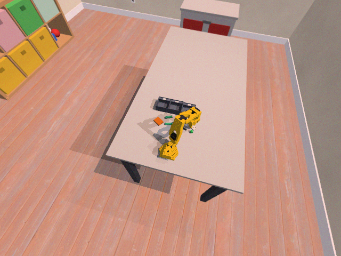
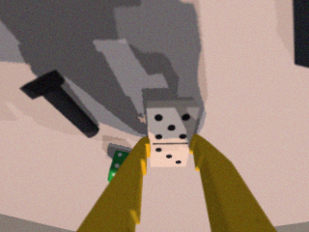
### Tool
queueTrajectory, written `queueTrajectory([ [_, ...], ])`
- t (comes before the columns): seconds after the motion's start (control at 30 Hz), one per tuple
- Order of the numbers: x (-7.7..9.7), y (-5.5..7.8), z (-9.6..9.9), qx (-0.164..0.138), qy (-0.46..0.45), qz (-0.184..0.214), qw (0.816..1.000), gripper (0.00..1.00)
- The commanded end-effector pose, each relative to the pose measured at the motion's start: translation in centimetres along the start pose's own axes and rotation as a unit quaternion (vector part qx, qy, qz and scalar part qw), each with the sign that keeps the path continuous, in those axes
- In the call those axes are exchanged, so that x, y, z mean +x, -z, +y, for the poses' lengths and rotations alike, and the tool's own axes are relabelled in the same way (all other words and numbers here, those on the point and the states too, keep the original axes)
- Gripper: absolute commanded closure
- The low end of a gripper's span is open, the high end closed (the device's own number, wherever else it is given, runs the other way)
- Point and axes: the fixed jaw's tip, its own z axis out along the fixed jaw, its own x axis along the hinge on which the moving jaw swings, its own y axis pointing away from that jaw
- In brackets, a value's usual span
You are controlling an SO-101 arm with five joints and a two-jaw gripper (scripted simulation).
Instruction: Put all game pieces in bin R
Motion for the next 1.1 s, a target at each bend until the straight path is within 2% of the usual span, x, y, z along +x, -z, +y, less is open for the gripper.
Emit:
queueTrajectory([
  [0.0, 0.1, 1.0, -0.6, 0.015, -0.001, -0.002, 1.000, 1.00],
  [0.57, 0.2, 4.6, -0.7, 0.015, -0.001, -0.002, 1.000, 1.00],
  [1.07, -0.4, 5.0, -0.7, 0.016, -0.008, -0.002, 1.000, 1.00],
])
